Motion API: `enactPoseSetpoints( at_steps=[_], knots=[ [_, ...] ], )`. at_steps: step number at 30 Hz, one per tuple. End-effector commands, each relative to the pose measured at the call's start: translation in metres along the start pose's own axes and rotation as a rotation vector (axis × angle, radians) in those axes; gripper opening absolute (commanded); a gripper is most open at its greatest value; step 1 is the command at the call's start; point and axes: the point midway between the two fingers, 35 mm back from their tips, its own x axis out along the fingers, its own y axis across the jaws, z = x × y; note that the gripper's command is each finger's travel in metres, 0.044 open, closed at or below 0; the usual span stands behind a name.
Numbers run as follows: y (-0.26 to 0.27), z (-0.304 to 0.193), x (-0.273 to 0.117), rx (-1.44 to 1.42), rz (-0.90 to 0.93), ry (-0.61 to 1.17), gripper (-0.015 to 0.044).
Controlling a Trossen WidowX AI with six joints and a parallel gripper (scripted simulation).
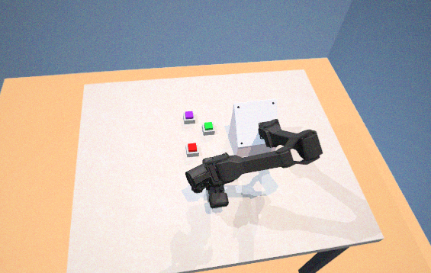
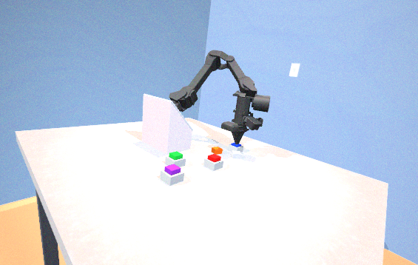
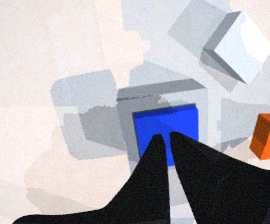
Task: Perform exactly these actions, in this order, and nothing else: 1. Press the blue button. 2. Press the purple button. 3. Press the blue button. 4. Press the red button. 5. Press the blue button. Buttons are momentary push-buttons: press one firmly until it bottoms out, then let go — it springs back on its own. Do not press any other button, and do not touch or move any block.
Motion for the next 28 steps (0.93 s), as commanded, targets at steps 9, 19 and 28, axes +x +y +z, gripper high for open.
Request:
enactPoseSetpoints(
  at_steps=[9,19,28],
  knots=[
    [0.000,0.000,-0.002,0.001,-0.001,0.001,0.0020],
    [0.000,0.001,-0.055,0.005,-0.011,0.005,0.0099],
    [0.003,-0.001,-0.094,0.006,-0.010,0.005,0.0309]
  ],
)
